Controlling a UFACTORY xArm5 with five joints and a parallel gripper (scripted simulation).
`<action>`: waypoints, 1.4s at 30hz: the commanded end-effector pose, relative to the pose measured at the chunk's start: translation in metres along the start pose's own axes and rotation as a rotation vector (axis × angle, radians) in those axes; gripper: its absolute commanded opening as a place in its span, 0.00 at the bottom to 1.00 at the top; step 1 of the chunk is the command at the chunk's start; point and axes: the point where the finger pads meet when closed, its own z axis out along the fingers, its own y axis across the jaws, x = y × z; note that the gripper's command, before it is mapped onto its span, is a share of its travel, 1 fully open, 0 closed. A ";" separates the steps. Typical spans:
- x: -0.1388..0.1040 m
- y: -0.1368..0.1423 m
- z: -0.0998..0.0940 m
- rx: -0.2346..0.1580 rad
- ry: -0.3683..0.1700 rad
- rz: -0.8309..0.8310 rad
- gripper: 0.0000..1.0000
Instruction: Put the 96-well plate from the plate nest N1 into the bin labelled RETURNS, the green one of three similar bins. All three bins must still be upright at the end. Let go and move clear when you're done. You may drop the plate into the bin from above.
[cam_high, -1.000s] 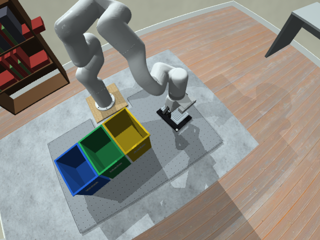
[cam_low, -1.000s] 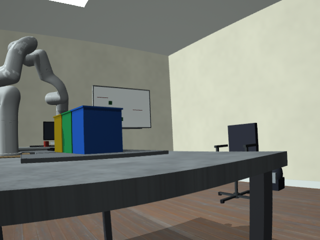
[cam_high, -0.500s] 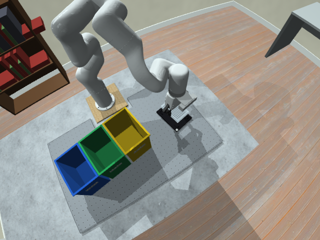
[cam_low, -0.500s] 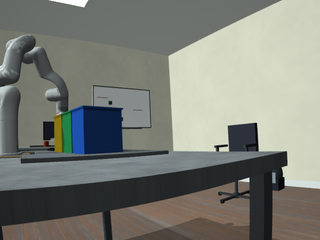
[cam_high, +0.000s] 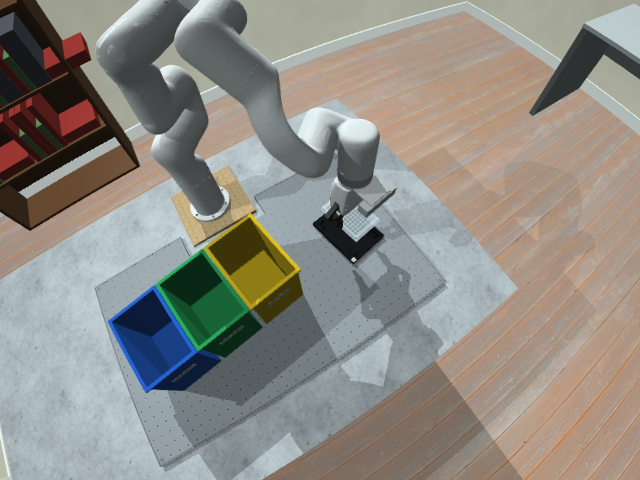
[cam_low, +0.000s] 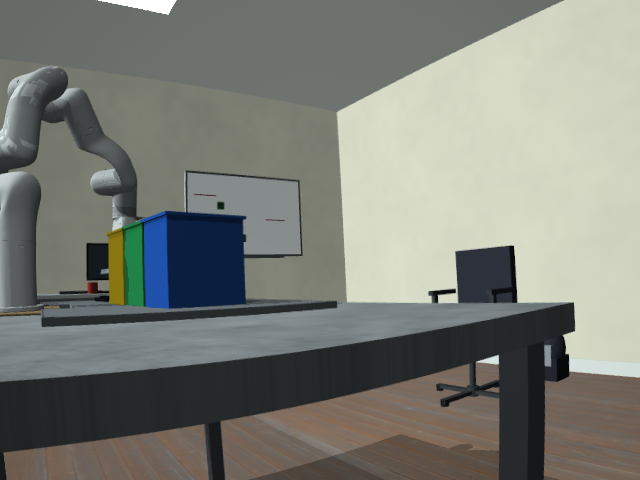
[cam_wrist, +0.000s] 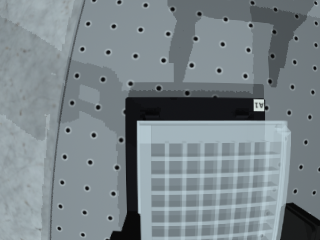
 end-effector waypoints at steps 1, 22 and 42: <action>0.001 -0.001 -0.008 0.002 0.003 0.000 0.00; 0.001 -0.001 -0.039 0.002 0.003 0.000 0.00; 0.001 -0.001 -0.069 0.002 0.004 0.000 0.00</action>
